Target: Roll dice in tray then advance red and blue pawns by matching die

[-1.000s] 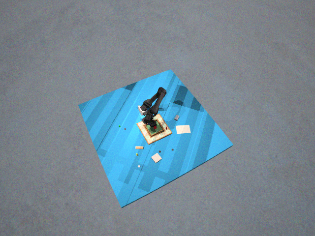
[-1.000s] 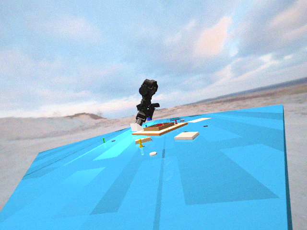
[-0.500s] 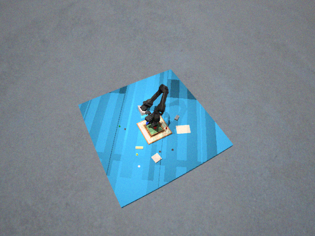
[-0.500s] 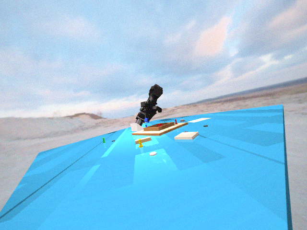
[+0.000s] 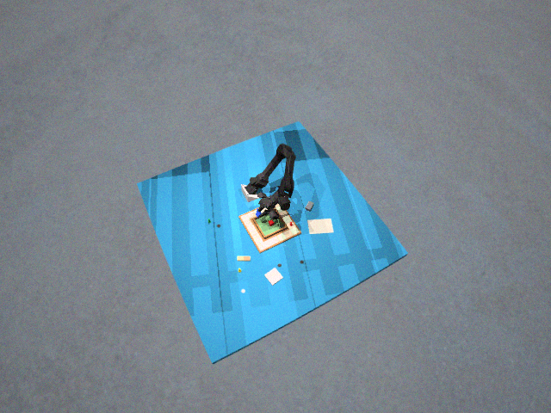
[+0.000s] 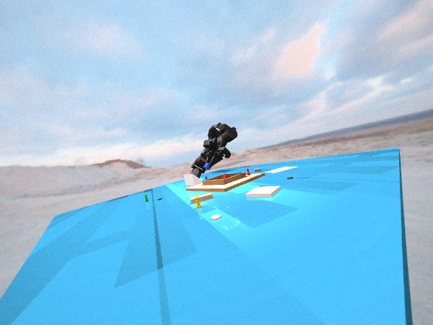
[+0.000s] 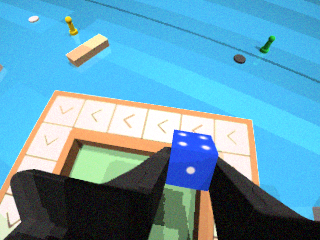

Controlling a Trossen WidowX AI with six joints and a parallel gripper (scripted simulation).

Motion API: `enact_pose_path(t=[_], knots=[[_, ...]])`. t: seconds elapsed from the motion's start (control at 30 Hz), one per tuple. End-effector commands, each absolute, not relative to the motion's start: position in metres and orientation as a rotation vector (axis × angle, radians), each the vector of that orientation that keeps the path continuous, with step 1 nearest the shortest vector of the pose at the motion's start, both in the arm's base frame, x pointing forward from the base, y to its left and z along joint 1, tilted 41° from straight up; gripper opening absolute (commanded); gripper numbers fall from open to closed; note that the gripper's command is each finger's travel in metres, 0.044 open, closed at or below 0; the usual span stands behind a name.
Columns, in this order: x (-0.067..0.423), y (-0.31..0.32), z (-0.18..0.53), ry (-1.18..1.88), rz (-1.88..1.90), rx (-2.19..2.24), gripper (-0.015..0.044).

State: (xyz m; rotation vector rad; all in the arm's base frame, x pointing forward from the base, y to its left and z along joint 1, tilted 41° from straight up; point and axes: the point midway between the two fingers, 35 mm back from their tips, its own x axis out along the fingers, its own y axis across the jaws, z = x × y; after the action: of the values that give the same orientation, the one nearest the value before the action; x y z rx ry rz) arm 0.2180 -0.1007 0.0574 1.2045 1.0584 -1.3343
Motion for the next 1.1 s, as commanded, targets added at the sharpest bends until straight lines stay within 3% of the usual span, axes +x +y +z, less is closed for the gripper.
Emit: enact_pose_path(t=[0.0, 0.5, 1.07], knots=[[0.227, -0.104, 0.084, 1.017, -1.325, 1.21, 0.0], [0.227, -0.102, 0.081, 1.022, -1.315, 1.211, 0.0], [0.222, -0.128, 0.11, 1.032, -1.322, 1.213, 0.044]])
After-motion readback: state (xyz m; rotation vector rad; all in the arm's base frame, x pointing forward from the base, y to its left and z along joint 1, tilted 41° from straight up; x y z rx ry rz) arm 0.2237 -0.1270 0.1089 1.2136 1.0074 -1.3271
